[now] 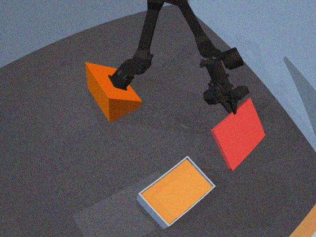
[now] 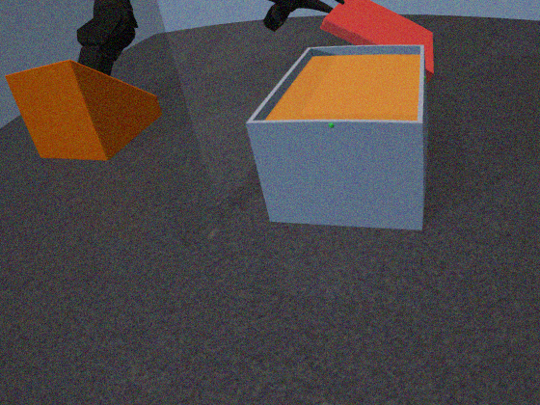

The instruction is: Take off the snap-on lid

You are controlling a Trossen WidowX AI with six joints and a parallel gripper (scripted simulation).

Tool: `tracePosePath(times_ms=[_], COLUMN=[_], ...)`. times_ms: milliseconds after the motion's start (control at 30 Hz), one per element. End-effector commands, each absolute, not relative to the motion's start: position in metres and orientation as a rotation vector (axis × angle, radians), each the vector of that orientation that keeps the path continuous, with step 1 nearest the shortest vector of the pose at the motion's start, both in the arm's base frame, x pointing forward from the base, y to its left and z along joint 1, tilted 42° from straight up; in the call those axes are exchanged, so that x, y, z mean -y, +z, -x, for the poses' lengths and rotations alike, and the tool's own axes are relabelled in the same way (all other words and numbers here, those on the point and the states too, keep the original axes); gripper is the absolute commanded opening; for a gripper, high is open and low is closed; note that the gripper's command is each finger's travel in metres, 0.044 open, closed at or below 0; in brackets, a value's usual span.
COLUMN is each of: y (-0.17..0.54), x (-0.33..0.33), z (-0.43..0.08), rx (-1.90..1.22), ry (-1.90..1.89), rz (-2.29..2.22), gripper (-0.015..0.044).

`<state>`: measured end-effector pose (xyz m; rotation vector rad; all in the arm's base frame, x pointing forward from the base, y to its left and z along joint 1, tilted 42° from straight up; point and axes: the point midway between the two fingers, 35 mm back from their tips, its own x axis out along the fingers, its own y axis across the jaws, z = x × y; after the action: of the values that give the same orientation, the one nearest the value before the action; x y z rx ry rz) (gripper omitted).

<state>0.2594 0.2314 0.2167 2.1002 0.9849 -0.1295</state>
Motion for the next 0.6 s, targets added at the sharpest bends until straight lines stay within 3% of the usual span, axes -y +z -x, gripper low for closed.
tracePosePath(times_ms=[0,567], y=[0.208,0.198], x=[-0.237,-0.246], z=[-0.258,-0.256], rx=[-1.002,-1.003], ry=[-0.143,-0.144], rz=[-2.088,-2.089], gripper=[0.0000,0.0000])
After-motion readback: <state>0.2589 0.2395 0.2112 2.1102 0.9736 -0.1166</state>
